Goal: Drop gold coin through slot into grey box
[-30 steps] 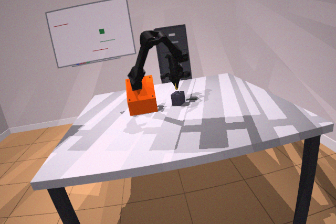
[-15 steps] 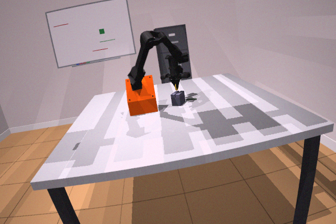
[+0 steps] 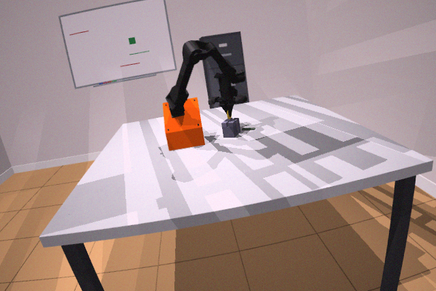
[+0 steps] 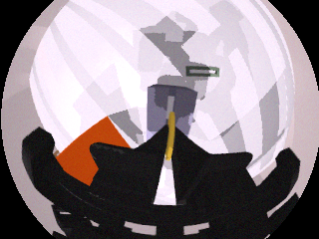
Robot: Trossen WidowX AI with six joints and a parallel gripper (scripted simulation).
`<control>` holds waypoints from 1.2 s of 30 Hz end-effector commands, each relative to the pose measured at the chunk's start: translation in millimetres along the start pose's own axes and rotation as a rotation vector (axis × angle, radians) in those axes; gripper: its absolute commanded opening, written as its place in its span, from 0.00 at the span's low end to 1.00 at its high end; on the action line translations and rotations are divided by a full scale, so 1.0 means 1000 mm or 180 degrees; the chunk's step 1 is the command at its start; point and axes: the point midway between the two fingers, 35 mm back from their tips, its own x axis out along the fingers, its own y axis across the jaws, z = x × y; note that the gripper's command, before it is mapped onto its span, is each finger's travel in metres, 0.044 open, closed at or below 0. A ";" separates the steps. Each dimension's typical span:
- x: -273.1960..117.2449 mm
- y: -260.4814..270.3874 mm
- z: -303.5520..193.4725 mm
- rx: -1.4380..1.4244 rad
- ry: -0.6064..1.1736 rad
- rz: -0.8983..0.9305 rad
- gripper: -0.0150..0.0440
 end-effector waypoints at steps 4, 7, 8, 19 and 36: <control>0.004 0.000 0.000 -0.0022 0.0015 -0.0014 0.25; 0.006 0.000 0.000 -0.0022 0.0015 -0.0014 0.25; 0.006 0.000 0.000 -0.0022 0.0015 -0.0014 0.25; 0.005 -0.001 0.000 0.0004 -0.0001 -0.0002 0.53; -0.024 0.000 0.000 -0.0025 0.0005 0.0000 0.97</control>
